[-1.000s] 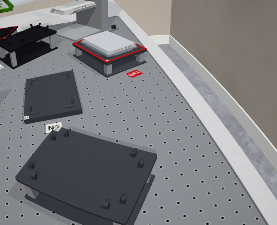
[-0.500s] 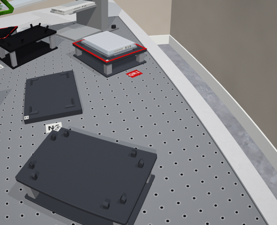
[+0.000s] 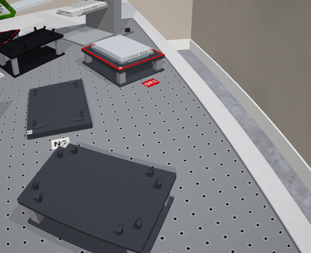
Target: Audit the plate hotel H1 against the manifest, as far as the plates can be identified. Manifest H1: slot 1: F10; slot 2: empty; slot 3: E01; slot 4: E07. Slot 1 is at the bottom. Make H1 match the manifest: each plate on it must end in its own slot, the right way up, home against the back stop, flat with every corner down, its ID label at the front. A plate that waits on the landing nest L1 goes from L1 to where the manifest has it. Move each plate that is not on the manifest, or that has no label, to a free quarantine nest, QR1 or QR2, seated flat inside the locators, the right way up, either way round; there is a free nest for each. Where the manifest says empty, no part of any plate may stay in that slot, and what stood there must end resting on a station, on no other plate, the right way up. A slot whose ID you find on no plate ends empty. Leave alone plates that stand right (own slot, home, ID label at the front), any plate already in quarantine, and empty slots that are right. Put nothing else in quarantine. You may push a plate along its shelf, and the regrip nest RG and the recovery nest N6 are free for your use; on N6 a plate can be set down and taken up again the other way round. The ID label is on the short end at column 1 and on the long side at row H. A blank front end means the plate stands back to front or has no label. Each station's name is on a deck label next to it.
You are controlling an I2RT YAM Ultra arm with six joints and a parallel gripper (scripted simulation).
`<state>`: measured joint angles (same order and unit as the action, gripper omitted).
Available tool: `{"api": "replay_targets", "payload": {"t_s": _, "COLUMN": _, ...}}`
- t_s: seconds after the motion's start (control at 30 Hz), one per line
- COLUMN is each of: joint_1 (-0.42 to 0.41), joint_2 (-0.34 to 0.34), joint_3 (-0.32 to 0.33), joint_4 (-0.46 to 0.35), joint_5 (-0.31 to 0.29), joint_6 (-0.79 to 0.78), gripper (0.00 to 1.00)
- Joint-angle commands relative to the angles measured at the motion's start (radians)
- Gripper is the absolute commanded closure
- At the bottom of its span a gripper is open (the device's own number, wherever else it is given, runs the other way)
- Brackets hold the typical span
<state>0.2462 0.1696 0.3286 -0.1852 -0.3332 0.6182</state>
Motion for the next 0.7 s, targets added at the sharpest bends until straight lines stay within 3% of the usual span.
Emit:
{"api": "replay_targets", "payload": {"t_s": 0.0, "joint_1": 0.011, "joint_2": -0.002, "joint_3": 0.002, "joint_4": 0.019, "joint_5": 0.041, "joint_6": 0.001, "gripper": 0.14}}
{"api": "replay_targets", "payload": {"t_s": 0.67, "joint_1": 0.097, "joint_2": 0.002, "joint_3": -0.026, "joint_4": 0.051, "joint_5": 0.126, "joint_6": 0.002, "gripper": 0.14}}
